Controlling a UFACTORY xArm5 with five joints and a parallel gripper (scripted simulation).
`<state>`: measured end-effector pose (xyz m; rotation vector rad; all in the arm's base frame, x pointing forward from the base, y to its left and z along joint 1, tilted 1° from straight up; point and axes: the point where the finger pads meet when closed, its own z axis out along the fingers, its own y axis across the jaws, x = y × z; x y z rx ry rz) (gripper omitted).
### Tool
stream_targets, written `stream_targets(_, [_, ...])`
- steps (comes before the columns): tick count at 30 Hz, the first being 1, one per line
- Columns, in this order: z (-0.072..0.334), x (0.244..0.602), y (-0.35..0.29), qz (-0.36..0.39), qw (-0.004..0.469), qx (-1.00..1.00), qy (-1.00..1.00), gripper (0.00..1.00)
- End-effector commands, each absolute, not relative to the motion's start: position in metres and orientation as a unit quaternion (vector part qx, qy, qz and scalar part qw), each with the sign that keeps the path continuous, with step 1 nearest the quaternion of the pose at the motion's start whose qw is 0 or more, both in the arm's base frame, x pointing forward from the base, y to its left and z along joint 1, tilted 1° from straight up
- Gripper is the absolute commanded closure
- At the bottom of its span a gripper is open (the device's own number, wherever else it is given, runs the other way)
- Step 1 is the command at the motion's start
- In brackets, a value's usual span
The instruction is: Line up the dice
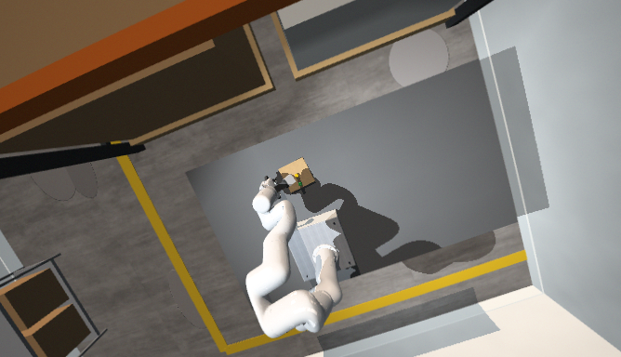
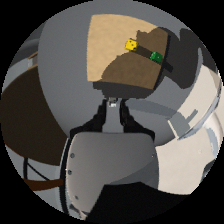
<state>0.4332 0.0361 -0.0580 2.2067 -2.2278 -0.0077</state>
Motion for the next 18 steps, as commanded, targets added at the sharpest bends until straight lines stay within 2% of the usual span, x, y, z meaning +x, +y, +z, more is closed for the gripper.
stream_targets(1, [-0.059,0.435,0.036,-0.001,0.002,0.704,-0.710,0.69])
stream_targets(18, [-0.074,0.434,0.036,-0.001,0.002,0.704,-0.710,0.69])
